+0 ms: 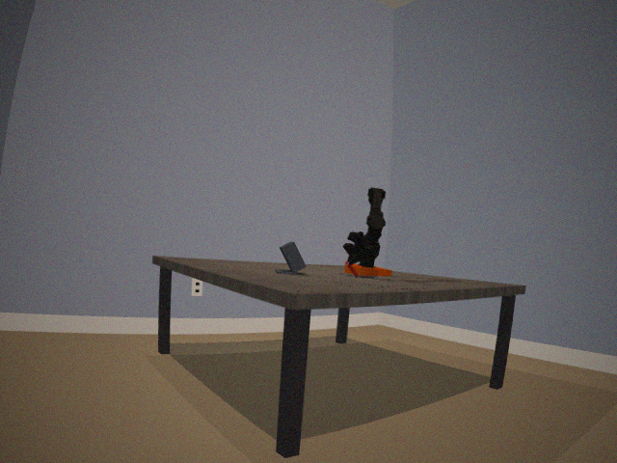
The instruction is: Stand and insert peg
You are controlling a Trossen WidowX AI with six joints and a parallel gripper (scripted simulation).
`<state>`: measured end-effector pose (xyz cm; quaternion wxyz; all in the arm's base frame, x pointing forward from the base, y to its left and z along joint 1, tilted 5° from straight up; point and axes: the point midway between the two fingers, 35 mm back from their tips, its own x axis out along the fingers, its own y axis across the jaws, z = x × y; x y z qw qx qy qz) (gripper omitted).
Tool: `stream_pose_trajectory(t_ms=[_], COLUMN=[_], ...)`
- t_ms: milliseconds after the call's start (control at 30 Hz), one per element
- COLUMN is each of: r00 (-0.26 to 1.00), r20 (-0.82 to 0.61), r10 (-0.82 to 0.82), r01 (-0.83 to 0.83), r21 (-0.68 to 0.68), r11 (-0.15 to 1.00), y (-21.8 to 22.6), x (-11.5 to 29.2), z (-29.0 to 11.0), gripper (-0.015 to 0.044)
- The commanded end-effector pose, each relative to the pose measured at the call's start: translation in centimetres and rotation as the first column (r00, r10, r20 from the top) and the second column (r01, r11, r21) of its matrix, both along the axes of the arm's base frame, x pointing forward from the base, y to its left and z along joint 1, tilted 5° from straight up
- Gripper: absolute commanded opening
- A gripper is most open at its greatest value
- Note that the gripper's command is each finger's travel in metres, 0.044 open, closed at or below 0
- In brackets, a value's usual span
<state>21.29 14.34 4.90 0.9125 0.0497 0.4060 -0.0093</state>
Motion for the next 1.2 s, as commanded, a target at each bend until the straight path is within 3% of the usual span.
stream_pose_trajectory(t_ms=[0, 1167], r00=[0.999, 0.944], r20=[0.037, 0.33], r10=[-0.008, -0.032], r01=[0.008, 0.036], r21=[0.004, -0.008], r11=[1.0, 0.999], y=[0.0, 0.1], x=[-0.2, -2.6], z=[0.2, 0.5], gripper=[0.0051, 0.0051])
